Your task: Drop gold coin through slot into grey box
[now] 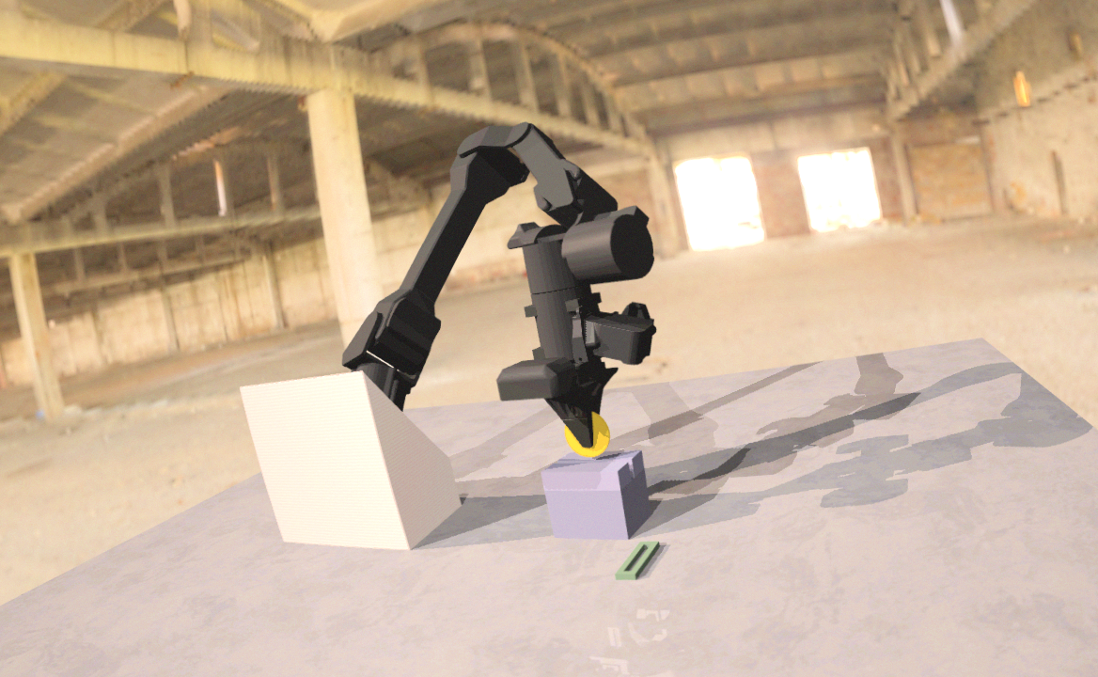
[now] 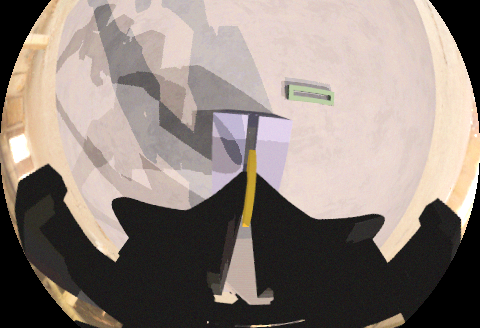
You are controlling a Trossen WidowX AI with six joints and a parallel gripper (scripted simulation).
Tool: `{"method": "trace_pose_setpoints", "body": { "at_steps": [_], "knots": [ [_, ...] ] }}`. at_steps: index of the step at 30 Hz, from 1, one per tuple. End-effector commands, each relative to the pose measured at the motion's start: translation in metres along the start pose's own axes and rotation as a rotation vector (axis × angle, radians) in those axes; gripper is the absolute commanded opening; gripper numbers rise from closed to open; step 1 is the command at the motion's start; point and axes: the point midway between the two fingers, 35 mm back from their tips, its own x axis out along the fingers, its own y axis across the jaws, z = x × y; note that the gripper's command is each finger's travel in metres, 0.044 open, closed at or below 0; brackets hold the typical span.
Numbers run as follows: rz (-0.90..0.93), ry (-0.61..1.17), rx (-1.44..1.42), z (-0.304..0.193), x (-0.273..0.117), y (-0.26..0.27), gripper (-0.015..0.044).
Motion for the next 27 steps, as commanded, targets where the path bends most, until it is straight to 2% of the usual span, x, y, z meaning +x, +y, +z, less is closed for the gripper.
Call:
{"method": "trace_pose_setpoints", "body": {
  "at_steps": [1, 6, 12, 21, 27],
  "knots": [
    [0.006, 0.004, 0.009, -0.003, 0.003, 0.0, 0.0],
    [0.006, 0.004, 0.011, -0.003, 0.005, 0.0, 0.0],
    [0.0, 0.0, 0.001, 0.0, 0.002, 0.0, 0.0157],
    [0.0, 0.0, 0.001, 0.0, 0.002, 0.0, 0.0161],
    [0.0, 0.0, 0.003, 0.0, -0.015, -0.001, 0.0318]
  ]
}}
